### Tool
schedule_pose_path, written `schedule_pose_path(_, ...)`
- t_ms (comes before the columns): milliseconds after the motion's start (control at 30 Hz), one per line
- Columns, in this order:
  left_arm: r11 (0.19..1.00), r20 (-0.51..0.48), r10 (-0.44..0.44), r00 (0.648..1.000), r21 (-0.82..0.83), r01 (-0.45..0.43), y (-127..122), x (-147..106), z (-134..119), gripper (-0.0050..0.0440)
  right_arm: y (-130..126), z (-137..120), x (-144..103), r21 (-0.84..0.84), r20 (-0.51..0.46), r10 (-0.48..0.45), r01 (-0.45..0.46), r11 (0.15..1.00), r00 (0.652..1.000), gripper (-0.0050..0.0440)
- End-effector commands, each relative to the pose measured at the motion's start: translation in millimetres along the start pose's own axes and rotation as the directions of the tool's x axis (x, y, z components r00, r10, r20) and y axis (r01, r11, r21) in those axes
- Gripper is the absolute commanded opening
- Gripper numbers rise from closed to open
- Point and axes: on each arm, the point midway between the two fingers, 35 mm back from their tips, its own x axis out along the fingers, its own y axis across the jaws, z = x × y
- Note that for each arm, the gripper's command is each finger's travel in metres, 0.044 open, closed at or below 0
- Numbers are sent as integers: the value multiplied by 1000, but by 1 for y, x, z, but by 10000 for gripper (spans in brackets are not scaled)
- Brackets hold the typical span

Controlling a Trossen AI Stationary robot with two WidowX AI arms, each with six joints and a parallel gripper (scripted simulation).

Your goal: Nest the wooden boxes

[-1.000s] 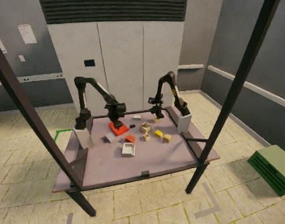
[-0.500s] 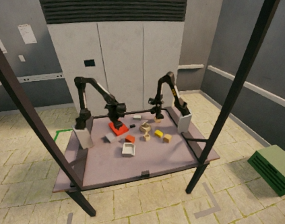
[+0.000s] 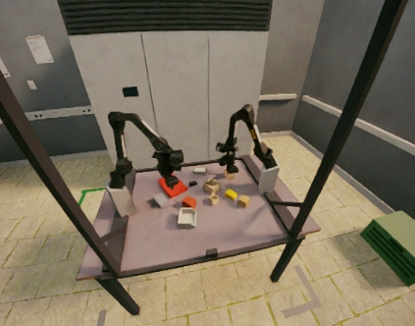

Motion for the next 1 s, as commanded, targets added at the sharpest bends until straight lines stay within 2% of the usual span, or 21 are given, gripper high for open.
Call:
schedule_pose_path(0,1000,12,-10,1000,-12,10,0,-4,4,400,-2,3,-4,-1,10,-10,10,1000,1000,236)
schedule_pose_path(200,1000,12,-10,1000,-12,10,0,-4,4,400,-7,7,-24,-5,21,-18,18,1000,1000,236)
schedule_pose_path(267,1000,12,-10,1000,-12,10,0,-4,4,400,-7,7,-24,-5,21,-18,18,1000,1000,236)
schedule_pose_path(633,1000,12,-10,1000,-12,10,0,-4,4,400,-5,6,-65,-6,21,-19,19,1000,1000,236)
schedule_pose_path(867,1000,12,-10,1000,-12,10,0,-4,4,400,-3,8,-57,0,7,-10,10,1000,1000,236)
schedule_pose_path(967,1000,12,-10,1000,-12,10,0,-4,4,400,-1,19,-57,1,5,-8,8,1000,1000,236)
